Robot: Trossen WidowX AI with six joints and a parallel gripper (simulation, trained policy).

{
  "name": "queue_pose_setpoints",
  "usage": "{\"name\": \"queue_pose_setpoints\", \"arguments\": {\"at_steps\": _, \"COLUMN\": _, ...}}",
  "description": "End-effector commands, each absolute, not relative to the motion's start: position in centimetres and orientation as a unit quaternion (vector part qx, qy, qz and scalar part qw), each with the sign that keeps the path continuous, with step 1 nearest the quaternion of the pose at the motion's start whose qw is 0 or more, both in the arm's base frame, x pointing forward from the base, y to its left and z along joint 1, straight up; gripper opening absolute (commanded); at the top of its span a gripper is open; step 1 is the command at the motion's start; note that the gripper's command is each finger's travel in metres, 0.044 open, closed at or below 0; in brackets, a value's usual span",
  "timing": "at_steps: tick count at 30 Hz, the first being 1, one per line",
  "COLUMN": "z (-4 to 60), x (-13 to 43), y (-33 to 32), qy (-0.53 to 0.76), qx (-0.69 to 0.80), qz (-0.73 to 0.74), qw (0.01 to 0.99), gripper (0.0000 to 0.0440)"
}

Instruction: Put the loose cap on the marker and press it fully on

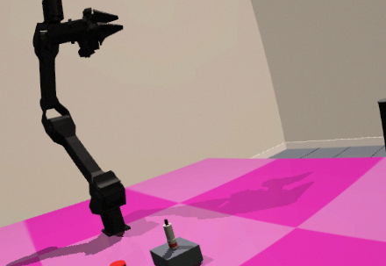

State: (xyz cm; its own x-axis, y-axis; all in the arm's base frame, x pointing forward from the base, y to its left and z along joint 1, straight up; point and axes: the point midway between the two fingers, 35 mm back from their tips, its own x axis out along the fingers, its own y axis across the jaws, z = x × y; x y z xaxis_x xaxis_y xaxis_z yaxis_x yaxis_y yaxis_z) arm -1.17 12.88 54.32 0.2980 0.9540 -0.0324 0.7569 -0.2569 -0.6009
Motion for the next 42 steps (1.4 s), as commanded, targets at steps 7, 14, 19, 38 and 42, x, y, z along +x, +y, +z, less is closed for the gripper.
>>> {"name": "queue_pose_setpoints", "arguments": {"at_steps": 7, "z": 53.2, "x": 0.3, "y": 13.2, "qy": -0.542, "qx": -0.769, "qz": 0.229, "qw": 0.250, "gripper": 0.0231}}
{"name": "queue_pose_setpoints", "arguments": {"at_steps": 14, "z": 52.0, "x": 1.9, "y": 13.5, "qy": -0.529, "qx": -0.770, "qz": 0.255, "qw": 0.249, "gripper": 0.0237}}
{"name": "queue_pose_setpoints", "arguments": {"at_steps": 19, "z": 51.2, "x": 3.0, "y": 13.7, "qy": -0.520, "qx": -0.771, "qz": 0.272, "qw": 0.247, "gripper": 0.0252}}
{"name": "queue_pose_setpoints", "arguments": {"at_steps": 38, "z": 48.4, "x": 7.2, "y": 14.0, "qy": -0.480, "qx": -0.776, "qz": 0.330, "qw": 0.241, "gripper": 0.0301}}
{"name": "queue_pose_setpoints", "arguments": {"at_steps": 42, "z": 47.8, "x": 8.2, "y": 14.0, "qy": -0.470, "qx": -0.779, "qz": 0.340, "qw": 0.239, "gripper": 0.0308}}
